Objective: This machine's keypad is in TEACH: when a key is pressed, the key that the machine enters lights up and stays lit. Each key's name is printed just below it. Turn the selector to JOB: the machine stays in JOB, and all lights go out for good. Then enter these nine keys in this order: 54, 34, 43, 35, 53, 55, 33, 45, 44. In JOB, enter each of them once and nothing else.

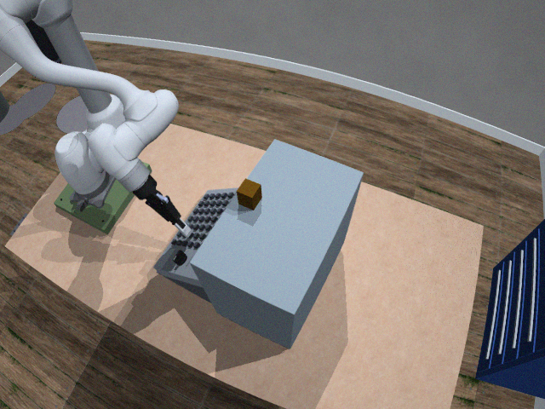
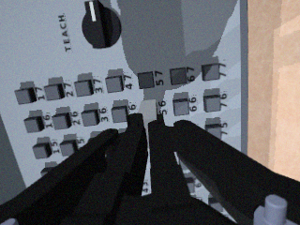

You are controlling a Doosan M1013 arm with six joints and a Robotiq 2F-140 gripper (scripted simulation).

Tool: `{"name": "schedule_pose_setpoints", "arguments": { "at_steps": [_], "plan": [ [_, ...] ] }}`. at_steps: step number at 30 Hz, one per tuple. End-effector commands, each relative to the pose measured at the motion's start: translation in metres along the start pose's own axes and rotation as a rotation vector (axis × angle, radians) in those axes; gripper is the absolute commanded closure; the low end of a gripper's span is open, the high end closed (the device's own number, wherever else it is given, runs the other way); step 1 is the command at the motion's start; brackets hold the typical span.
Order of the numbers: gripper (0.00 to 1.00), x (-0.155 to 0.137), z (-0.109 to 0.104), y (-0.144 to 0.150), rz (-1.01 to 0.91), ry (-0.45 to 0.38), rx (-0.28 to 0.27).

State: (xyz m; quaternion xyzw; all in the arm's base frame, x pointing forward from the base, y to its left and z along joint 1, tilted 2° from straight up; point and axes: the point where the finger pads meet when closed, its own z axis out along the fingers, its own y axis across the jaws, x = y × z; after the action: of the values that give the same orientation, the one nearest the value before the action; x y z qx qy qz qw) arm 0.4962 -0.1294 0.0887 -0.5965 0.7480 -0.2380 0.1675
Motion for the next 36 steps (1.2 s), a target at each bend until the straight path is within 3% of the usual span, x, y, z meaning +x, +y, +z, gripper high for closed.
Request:
{"name": "schedule_pose_setpoints", "arguments": {
  "at_steps": [1, 16, 28, 36],
  "plan": [
    [1.00, 0.000, -0.002, 0.000, 0.000, 0.000, 0.000],
    [1.00, 0.000, -0.025, 0.000, 0.000, 0.000, 0.000],
    [1.00, 0.000, -0.029, 0.000, 0.000, 0.000, 0.000],
    [1.00, -0.023, -0.029, -0.023, 0.000, 0.000, 0.000]
  ]
}}
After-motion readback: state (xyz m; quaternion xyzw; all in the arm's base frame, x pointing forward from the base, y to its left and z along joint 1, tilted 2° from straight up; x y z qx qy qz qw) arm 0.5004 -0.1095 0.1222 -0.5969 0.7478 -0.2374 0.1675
